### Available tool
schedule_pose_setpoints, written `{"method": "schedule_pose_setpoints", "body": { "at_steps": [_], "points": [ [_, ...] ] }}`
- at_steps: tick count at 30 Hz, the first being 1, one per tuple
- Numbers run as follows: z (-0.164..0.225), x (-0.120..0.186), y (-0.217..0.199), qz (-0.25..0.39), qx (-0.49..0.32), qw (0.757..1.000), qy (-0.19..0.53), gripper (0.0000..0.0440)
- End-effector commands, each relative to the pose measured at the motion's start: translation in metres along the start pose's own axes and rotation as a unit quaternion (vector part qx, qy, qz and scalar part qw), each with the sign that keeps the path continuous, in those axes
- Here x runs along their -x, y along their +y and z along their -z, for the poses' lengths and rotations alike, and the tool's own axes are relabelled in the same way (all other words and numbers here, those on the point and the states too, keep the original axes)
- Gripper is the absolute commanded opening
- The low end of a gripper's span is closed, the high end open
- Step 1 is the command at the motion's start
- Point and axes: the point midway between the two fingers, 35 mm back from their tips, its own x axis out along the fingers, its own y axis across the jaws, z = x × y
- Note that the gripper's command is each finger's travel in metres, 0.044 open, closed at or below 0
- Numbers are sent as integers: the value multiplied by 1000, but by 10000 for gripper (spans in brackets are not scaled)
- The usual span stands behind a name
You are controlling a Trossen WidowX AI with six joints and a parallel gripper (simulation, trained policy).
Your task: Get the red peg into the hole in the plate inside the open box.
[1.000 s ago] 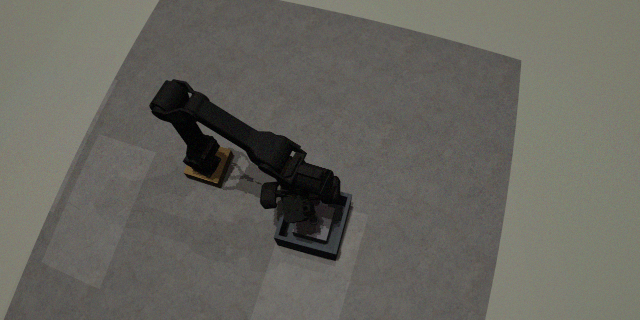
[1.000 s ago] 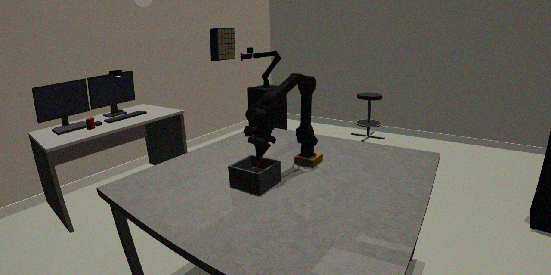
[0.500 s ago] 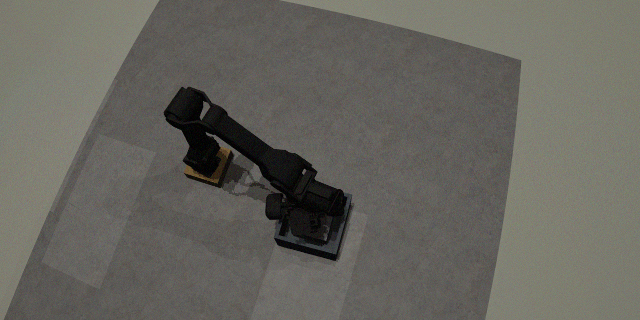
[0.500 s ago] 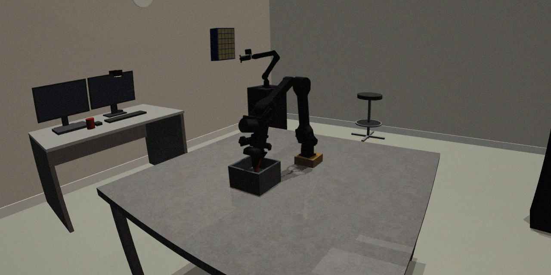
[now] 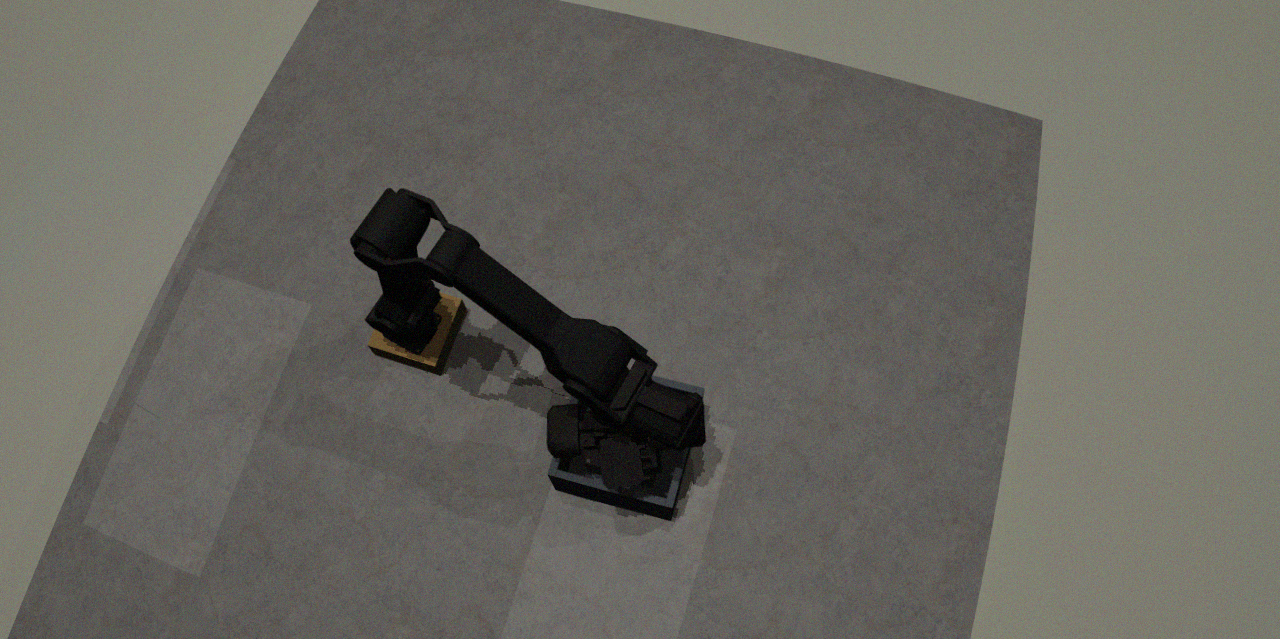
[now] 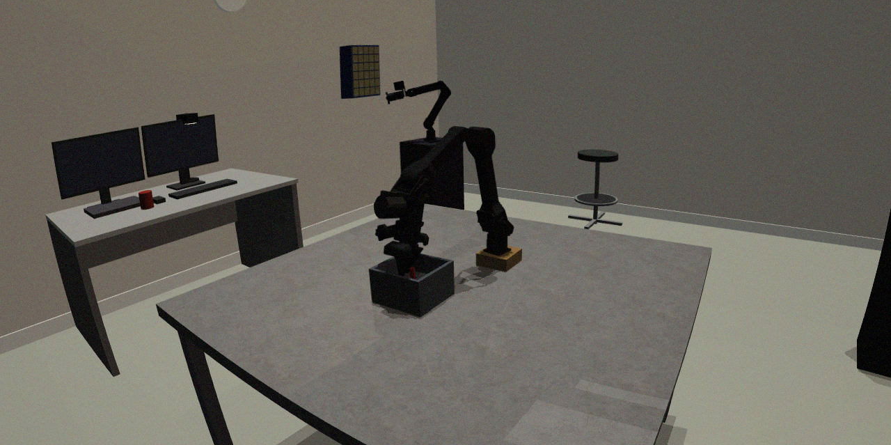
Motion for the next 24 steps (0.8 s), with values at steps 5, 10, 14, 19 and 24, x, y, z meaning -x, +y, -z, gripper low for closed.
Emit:
{"method": "schedule_pose_setpoints", "body": {
  "at_steps": [5, 10, 14, 19, 24],
  "points": [
    [-17, -2, 13, -2, 8, 1000, -1, 209],
    [-27, -3, 18, -1, 9, 1000, -1, 217],
    [-36, -3, 21, 0, 8, 1000, 0, 218],
    [-47, -2, 23, 1, 6, 1000, -2, 214],
    [-60, 0, 25, -1, 2, 1000, -5, 208]
  ]
}}
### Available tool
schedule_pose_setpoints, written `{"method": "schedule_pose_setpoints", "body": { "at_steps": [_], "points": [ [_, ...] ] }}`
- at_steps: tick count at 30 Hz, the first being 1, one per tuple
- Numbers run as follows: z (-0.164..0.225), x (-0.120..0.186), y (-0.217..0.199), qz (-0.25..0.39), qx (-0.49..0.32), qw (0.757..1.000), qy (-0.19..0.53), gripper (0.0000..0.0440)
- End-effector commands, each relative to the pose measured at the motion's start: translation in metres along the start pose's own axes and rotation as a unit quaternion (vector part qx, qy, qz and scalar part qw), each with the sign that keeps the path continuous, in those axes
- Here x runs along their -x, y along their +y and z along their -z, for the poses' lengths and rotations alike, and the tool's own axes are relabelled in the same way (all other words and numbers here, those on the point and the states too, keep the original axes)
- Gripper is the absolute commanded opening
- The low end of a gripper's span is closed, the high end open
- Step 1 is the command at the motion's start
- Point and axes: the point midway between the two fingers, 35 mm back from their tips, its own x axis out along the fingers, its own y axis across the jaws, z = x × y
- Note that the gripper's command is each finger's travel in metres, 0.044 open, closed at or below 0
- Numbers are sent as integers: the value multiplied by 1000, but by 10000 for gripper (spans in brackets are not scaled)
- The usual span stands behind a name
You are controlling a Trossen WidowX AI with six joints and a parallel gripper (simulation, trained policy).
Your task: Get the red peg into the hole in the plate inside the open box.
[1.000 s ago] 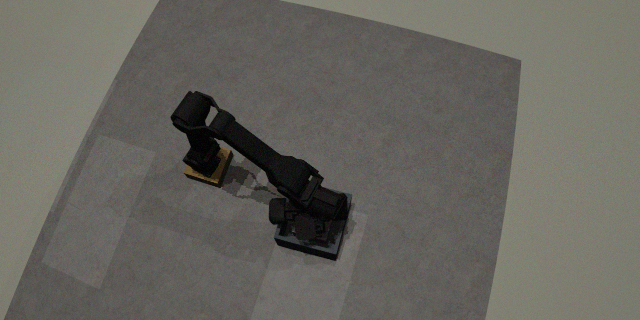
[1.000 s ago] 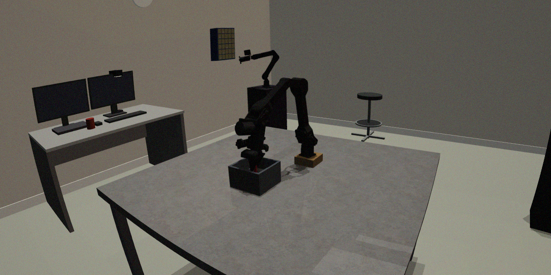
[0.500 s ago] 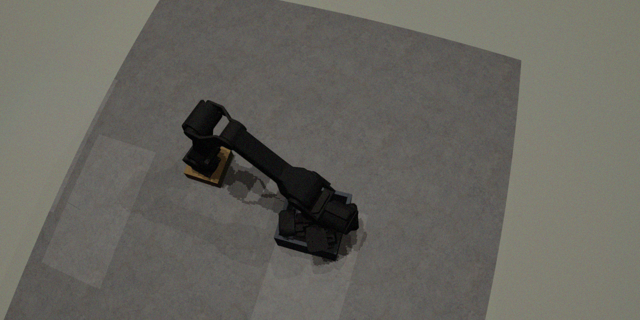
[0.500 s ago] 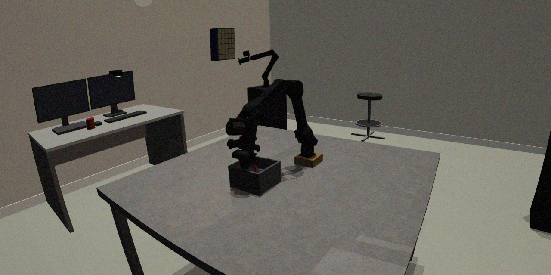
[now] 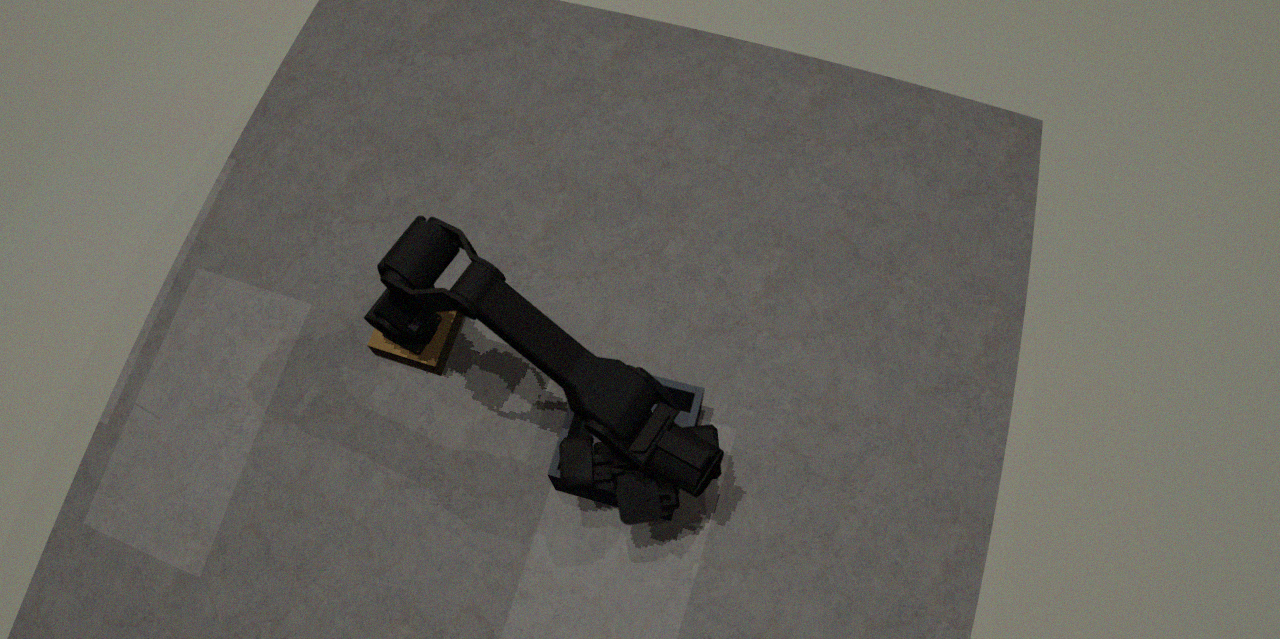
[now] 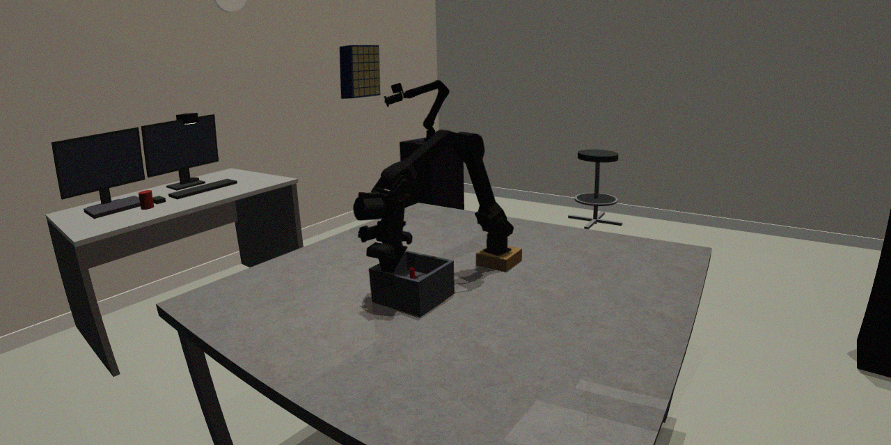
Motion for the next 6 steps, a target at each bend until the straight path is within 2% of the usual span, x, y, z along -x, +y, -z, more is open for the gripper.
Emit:
{"method": "schedule_pose_setpoints", "body": {
  "at_steps": [1, 6],
  "points": [
    [-23, 7, 11, -21, -9, 1000, -22, 206],
    [-36, 11, 9, -21, -14, 999, -28, 202]
  ]
}}
